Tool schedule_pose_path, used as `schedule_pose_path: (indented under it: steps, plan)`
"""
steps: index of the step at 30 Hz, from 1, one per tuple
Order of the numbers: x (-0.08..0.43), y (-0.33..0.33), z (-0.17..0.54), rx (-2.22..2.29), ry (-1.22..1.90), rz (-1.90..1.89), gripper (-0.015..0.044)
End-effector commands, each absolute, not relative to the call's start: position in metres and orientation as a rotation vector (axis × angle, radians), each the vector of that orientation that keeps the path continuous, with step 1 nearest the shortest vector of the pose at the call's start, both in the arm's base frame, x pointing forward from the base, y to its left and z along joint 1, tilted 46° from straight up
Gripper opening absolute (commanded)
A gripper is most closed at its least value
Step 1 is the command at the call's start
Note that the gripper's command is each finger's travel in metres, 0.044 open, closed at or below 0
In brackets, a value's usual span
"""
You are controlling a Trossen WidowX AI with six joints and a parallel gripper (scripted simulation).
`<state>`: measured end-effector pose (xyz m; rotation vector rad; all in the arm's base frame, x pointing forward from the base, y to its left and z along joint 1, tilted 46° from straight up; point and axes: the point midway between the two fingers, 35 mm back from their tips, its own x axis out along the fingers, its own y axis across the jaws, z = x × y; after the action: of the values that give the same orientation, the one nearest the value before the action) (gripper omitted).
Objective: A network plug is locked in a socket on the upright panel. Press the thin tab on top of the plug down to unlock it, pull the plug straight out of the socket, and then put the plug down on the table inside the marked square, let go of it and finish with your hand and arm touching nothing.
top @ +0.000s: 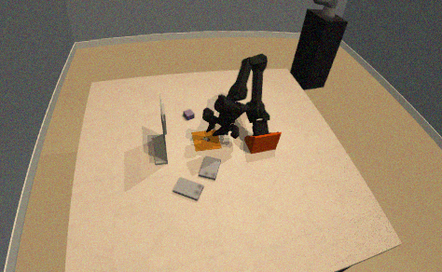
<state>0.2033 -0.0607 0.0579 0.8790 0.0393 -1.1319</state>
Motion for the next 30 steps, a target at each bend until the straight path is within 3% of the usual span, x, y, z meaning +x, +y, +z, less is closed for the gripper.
schedule_pose_path:
  steps: [1,30]
  plan:
    - [0.206,-0.057,0.061,0.885,0.035,-1.132,0.0156]
    - [0.208,-0.036,0.077,0.891,0.048,-1.136,0.0156]
